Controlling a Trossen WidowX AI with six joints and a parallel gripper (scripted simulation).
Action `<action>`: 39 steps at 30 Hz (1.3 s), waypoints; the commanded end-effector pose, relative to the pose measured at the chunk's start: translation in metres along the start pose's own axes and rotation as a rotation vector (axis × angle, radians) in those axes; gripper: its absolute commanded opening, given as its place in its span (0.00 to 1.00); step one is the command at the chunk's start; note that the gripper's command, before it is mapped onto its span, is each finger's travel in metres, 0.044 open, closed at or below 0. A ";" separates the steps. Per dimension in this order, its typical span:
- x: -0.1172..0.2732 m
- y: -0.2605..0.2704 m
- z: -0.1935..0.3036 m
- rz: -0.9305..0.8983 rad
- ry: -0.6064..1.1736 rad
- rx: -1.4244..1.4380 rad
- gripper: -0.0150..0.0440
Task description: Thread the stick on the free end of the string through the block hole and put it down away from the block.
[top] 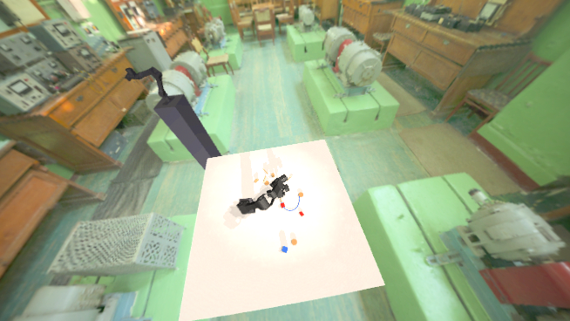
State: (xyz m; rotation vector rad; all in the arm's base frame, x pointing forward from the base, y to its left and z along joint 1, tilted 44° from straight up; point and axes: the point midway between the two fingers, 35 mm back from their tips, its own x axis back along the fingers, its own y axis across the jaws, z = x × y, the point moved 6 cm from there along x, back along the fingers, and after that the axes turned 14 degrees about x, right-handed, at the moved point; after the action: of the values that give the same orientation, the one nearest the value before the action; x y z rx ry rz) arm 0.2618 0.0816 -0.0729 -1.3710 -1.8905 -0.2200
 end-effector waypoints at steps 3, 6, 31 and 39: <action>0.000 0.001 0.008 -0.001 0.005 -0.005 0.25; 0.000 0.002 0.011 -0.003 0.005 -0.004 0.25; -0.006 0.011 0.036 0.025 0.012 0.012 0.25; -0.007 0.012 0.037 0.029 0.013 0.012 0.25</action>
State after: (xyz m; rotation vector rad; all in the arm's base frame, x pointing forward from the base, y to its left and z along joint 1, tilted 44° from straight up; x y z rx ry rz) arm 0.2549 0.1016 -0.1041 -1.3788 -1.8660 -0.1941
